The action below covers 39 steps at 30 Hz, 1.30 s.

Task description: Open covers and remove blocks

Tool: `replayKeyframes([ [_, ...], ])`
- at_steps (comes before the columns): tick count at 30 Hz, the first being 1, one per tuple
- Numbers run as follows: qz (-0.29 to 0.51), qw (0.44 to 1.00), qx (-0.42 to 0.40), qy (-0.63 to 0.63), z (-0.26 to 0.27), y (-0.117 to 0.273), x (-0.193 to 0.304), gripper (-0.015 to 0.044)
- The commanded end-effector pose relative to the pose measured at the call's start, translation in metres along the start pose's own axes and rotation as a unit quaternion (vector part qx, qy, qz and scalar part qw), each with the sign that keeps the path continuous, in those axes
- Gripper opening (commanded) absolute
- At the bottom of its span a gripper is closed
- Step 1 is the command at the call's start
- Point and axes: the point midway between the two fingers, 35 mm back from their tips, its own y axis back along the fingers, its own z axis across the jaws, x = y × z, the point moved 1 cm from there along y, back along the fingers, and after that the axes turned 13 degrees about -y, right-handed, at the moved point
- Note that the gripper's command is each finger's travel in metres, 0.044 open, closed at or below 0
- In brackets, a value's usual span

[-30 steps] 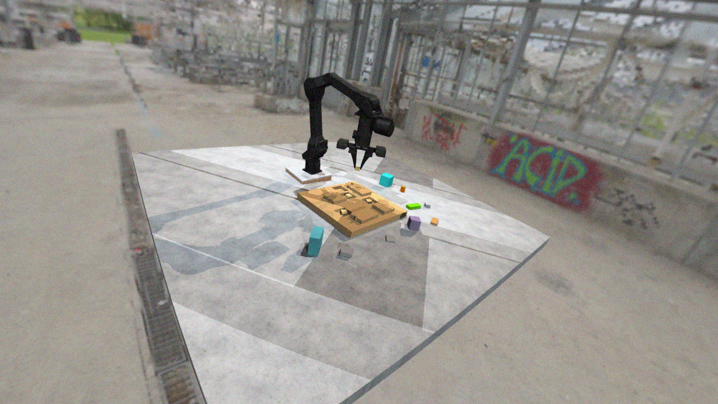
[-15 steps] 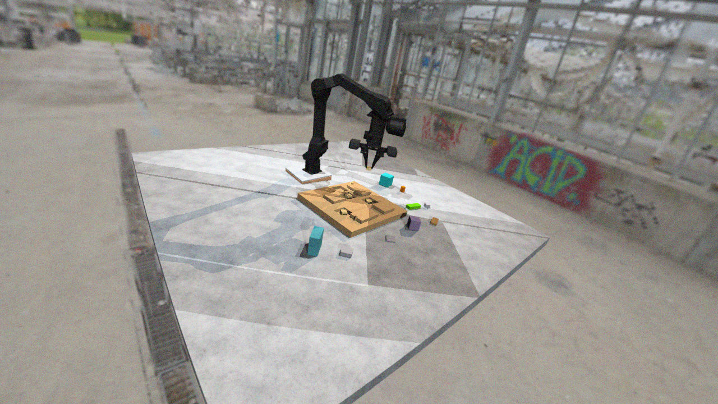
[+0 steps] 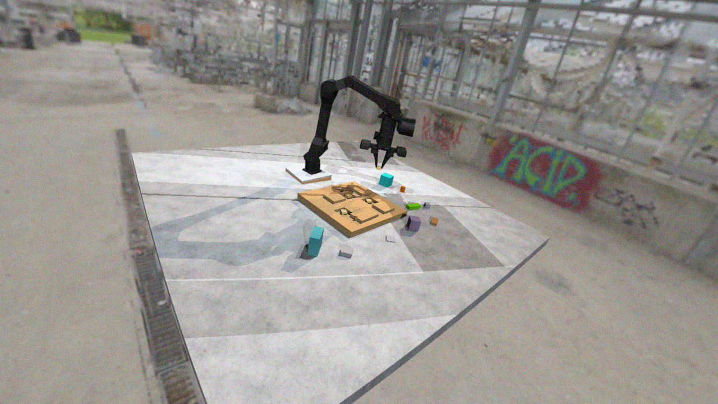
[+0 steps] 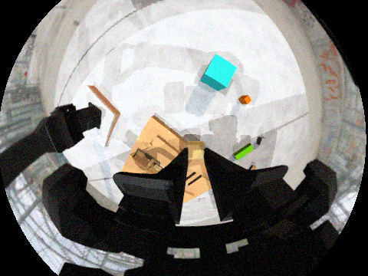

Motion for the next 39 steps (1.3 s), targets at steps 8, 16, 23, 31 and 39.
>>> replayKeyframes([
  [8, -0.003, 1.000, 0.001, -0.002, -0.017, -0.003, -0.036, 0.0080],
  [16, -0.003, 1.000, 0.001, -0.002, -0.019, -0.012, -0.037, 0.0080],
  [23, -0.003, 1.000, 0.002, -0.002, -0.020, -0.024, -0.037, 0.0080],
  [31, -0.003, 1.000, 0.002, -0.002, -0.022, -0.037, -0.038, 0.0080],
  [39, -0.002, 1.000, 0.002, -0.002, -0.022, -0.050, -0.038, 0.0080],
])
